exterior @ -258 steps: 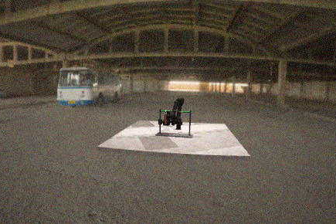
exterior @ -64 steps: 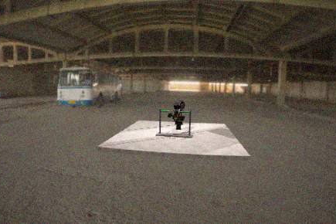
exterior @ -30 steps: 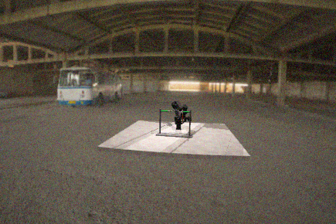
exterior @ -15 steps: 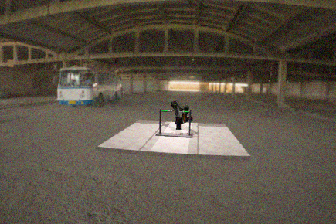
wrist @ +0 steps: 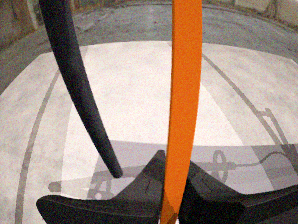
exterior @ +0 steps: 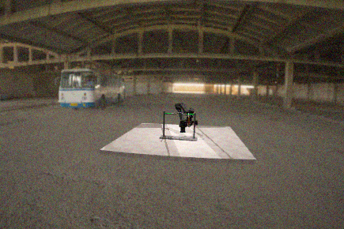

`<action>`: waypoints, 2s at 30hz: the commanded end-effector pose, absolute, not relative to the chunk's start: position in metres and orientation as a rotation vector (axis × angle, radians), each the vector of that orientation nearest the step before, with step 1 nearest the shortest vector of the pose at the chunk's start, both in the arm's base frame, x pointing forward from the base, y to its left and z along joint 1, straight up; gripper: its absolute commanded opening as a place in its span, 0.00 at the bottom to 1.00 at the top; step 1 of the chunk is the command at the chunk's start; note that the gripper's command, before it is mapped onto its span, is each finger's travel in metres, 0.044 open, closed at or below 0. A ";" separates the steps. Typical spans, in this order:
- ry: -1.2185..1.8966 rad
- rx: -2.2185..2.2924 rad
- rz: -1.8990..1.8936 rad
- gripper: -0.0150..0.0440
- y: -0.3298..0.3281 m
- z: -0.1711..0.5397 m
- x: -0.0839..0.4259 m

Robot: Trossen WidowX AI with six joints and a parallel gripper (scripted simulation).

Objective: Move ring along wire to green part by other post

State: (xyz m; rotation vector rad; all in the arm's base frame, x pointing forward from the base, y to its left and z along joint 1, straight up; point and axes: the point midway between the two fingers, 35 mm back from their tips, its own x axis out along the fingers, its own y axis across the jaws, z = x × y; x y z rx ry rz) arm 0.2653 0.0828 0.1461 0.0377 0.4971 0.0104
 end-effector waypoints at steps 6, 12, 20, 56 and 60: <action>0.498 0.041 0.004 0.00 0.082 0.142 0.265; 0.498 0.041 0.004 0.00 0.082 0.142 0.265; 0.498 0.041 0.004 0.00 0.082 0.142 0.265; 0.503 0.041 0.004 0.53 0.081 0.166 0.221; 0.503 0.041 0.004 0.53 0.081 0.166 0.221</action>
